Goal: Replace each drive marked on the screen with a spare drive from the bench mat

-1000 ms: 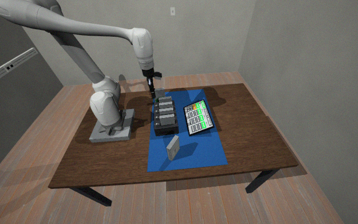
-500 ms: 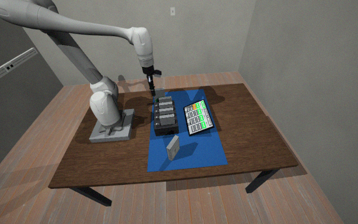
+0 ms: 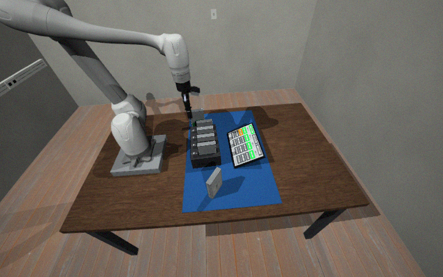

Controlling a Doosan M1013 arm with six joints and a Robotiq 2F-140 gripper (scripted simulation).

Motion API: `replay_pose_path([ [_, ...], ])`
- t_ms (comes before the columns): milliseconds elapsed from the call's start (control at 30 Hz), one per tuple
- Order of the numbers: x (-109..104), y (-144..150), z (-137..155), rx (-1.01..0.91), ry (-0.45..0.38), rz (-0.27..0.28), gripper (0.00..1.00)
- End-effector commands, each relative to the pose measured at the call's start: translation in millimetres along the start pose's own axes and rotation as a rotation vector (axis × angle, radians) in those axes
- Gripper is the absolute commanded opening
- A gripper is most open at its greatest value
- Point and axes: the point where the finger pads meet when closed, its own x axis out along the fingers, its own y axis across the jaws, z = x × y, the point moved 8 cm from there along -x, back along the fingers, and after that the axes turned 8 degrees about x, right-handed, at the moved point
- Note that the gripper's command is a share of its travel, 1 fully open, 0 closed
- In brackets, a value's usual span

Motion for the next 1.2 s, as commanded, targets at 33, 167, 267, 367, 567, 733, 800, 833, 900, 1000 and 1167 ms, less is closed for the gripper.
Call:
replay_pose_path([
  [33,1,0,0,0.000,0.001,-0.001,0.10],
  [167,5,0,0,0.000,0.001,0.000,0.10],
  [267,9,0,0,0.000,0.001,0.000,0.10],
  [367,15,0,0,0.000,0.001,0.000,0.10],
  [567,25,0,-1,0.000,0.001,0.000,0.10],
  [733,40,-1,-1,0.000,0.001,0.000,0.10],
  [800,46,-1,-1,0.000,0.001,0.000,0.10],
  [833,49,-1,-1,0.000,0.001,0.000,0.10],
  [900,55,-1,-1,0.000,0.001,0.000,0.10],
  [1000,62,-1,-1,0.000,0.001,0.000,0.10],
  [1167,74,-1,-1,0.000,0.001,0.000,0.10],
])
